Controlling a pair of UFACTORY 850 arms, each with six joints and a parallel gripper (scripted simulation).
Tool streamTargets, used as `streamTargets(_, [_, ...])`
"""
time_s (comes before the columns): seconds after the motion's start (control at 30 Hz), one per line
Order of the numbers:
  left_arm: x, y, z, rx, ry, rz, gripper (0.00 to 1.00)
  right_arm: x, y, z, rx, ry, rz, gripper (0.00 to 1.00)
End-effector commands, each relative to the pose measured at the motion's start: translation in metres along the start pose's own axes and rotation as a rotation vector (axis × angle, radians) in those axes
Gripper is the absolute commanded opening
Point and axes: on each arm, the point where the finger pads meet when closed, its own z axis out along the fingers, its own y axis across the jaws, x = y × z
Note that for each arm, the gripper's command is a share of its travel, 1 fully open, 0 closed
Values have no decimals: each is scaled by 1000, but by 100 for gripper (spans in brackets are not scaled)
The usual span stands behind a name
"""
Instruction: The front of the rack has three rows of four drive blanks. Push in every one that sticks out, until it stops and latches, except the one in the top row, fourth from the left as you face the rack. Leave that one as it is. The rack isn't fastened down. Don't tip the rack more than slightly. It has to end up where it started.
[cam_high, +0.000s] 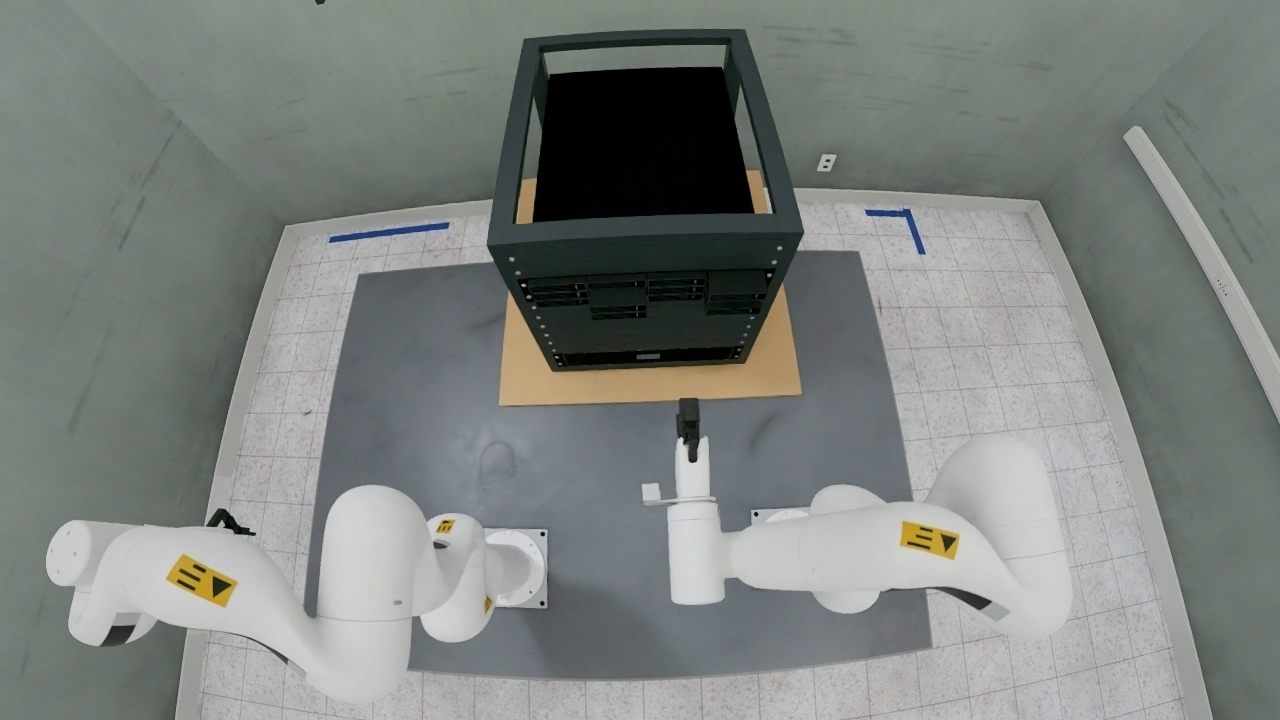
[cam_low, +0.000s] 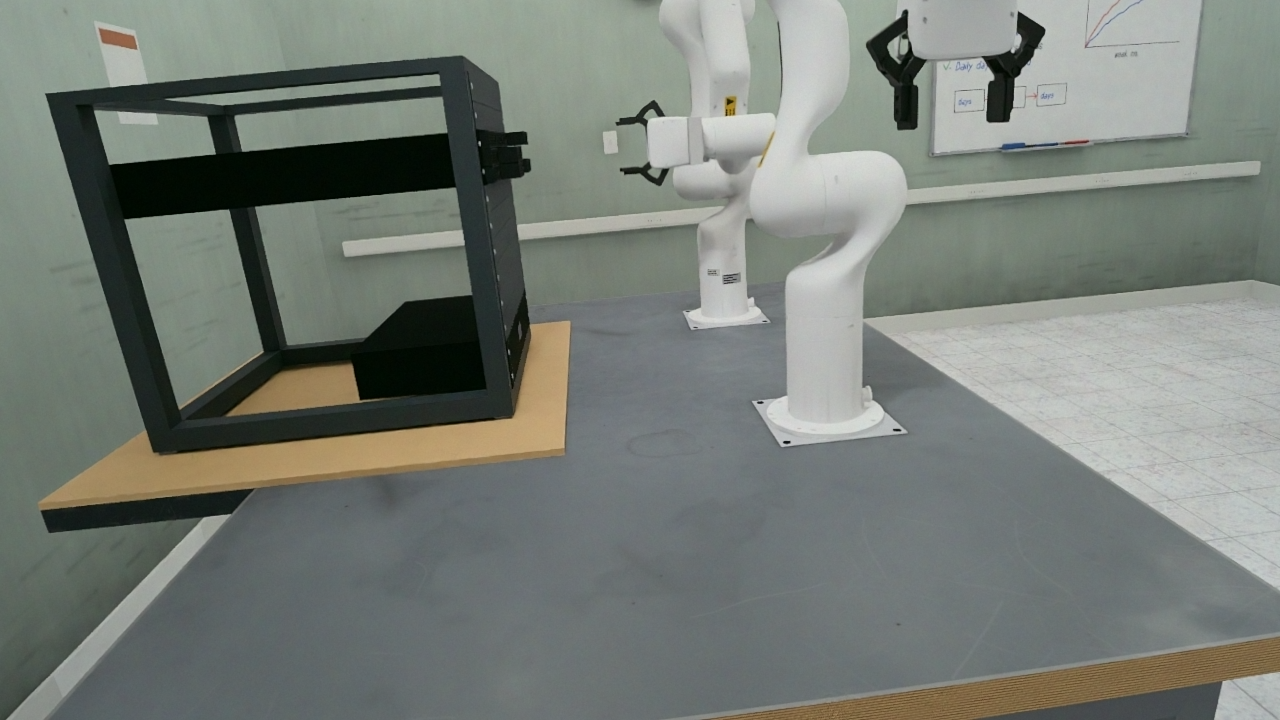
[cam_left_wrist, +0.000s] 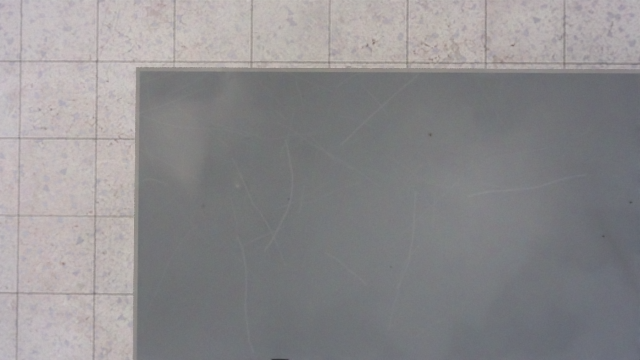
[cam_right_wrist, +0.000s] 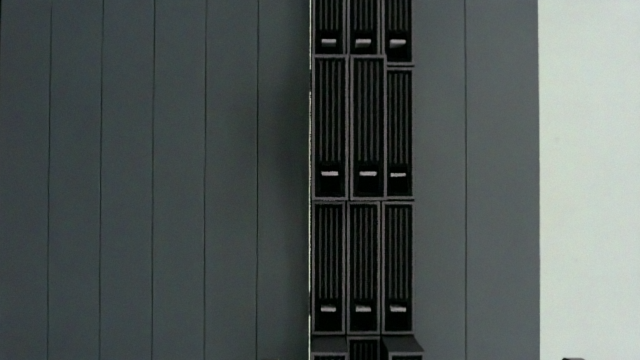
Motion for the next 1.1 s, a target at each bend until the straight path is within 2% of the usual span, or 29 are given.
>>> streamTargets(0.0, [0, 0, -1, 0, 2, 0, 100, -4, 3, -1, 0, 0, 2, 100])
streamTargets(0.47, [0, 0, -1, 0, 2, 0, 100, -66, 28, -9, 0, 0, 2, 100])
streamTargets(1.07, [0, 0, -1, 0, 2, 0, 100, -70, 30, -9, 0, 0, 2, 100])
